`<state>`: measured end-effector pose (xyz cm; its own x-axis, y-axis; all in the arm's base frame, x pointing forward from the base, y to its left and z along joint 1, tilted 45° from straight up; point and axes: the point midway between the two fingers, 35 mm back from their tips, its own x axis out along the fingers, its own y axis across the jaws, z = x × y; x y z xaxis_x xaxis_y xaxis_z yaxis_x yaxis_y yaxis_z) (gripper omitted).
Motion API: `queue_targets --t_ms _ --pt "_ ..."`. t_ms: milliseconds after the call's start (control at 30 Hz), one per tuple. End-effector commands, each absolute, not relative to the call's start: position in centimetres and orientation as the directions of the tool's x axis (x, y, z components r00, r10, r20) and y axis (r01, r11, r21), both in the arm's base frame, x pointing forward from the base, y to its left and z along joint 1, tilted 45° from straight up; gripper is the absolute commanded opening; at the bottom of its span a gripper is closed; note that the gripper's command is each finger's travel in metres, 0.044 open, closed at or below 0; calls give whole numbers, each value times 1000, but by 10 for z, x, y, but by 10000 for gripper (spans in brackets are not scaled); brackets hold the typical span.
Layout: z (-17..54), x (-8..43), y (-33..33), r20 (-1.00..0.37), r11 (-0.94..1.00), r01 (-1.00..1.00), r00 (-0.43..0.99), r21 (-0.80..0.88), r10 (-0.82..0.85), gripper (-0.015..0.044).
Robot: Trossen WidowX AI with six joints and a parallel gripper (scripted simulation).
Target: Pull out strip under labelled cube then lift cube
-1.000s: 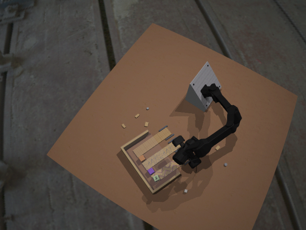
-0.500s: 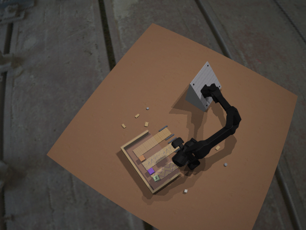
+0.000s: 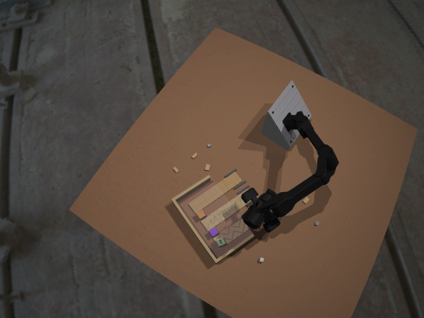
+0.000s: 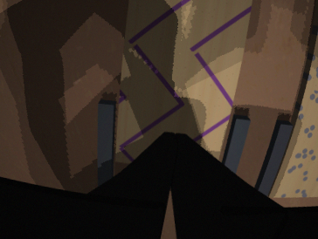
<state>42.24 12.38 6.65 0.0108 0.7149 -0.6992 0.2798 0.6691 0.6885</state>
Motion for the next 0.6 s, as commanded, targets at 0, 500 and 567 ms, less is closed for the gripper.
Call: queue_targets --t_ms 0,500,567 --pt "59 420 129 -703 672 290 0 681 712 0" --pt "46 419 145 -701 671 290 0 683 713 0" --pt "46 419 145 -701 671 290 0 683 713 0"
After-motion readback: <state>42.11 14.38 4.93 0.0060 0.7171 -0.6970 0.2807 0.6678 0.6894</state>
